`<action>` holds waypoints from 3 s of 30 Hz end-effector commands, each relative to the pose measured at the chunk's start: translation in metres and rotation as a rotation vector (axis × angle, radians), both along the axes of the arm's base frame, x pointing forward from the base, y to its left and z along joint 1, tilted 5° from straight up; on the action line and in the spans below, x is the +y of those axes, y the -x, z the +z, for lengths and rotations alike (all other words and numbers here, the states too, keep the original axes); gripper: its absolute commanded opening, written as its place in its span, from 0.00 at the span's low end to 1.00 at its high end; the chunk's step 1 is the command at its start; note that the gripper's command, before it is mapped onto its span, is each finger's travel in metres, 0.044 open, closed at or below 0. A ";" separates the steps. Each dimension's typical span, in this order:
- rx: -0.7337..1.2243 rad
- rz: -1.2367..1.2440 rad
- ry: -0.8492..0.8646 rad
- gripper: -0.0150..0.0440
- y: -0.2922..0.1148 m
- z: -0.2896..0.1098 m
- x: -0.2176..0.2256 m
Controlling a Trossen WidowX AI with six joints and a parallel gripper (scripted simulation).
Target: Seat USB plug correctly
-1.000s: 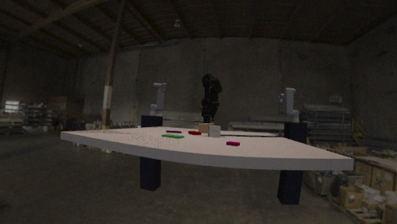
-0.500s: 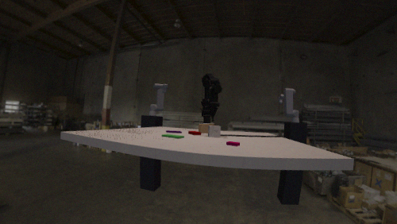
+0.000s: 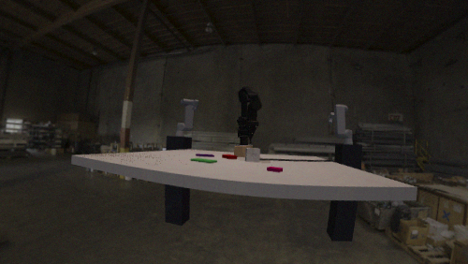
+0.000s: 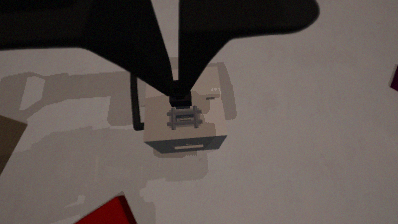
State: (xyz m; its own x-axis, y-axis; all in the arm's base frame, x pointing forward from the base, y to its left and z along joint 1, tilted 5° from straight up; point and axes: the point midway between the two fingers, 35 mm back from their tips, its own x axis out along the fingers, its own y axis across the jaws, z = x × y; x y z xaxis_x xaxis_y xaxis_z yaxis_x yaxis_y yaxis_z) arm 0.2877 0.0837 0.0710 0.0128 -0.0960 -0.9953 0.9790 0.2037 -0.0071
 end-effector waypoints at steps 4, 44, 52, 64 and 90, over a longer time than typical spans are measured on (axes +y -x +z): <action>-0.001 0.008 0.006 0.25 0.000 -0.001 -0.001; -0.003 0.025 0.024 0.25 -0.001 -0.006 -0.004; -0.003 0.025 0.024 0.25 -0.001 -0.007 -0.004; -0.003 0.025 0.024 0.25 -0.001 -0.008 -0.004; -0.003 0.025 0.024 0.25 -0.001 -0.011 -0.004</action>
State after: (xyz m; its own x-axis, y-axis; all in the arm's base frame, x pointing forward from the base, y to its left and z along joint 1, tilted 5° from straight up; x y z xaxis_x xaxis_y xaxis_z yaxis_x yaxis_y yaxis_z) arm 0.2882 0.0798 0.0605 0.0174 -0.1157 -0.9931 0.9747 0.2234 -0.0089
